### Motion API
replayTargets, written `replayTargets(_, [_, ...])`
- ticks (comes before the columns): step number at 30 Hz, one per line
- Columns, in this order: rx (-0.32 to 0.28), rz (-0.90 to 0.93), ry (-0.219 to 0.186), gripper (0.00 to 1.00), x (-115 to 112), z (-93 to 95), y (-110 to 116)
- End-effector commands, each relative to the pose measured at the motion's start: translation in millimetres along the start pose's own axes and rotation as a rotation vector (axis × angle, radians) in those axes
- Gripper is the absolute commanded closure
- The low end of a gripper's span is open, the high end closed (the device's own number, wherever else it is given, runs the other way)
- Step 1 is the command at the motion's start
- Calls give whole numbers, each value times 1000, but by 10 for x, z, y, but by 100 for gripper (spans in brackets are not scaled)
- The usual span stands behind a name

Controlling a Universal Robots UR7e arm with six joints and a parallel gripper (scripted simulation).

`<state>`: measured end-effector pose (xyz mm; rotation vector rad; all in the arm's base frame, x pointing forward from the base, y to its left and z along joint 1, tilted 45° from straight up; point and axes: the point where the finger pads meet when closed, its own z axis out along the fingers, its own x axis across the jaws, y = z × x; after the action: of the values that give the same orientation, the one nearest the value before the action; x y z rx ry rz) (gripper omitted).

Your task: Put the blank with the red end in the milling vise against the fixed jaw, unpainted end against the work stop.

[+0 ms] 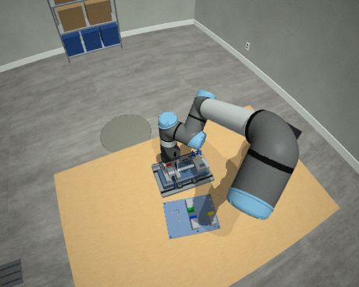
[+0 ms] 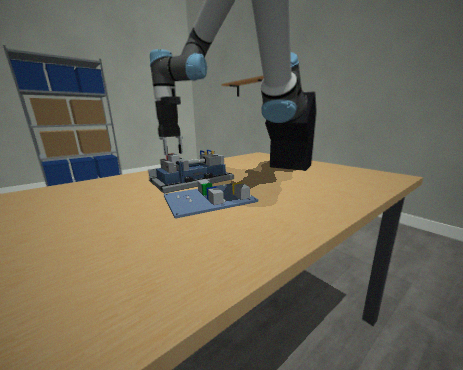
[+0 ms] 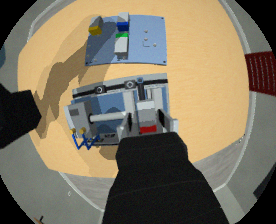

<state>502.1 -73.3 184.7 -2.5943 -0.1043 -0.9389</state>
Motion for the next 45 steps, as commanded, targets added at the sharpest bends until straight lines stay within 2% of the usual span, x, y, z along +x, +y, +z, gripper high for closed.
replayTargets(1, [-4, -2, 4, 0, 20, -21, 16])
replayTargets(3, [-1, -1, 1, 0, 6, -83, 5])
replayTargets(7, [-4, -2, 4, 0, 20, -402, 16])
replayTargets(19, [-4, -2, 4, 0, 20, -402, 16])
replayTargets(24, [-4, -2, 4, 0, 45, -978, 39])
replayTargets(45, [-4, -2, 3, 0, 37, -961, 37])
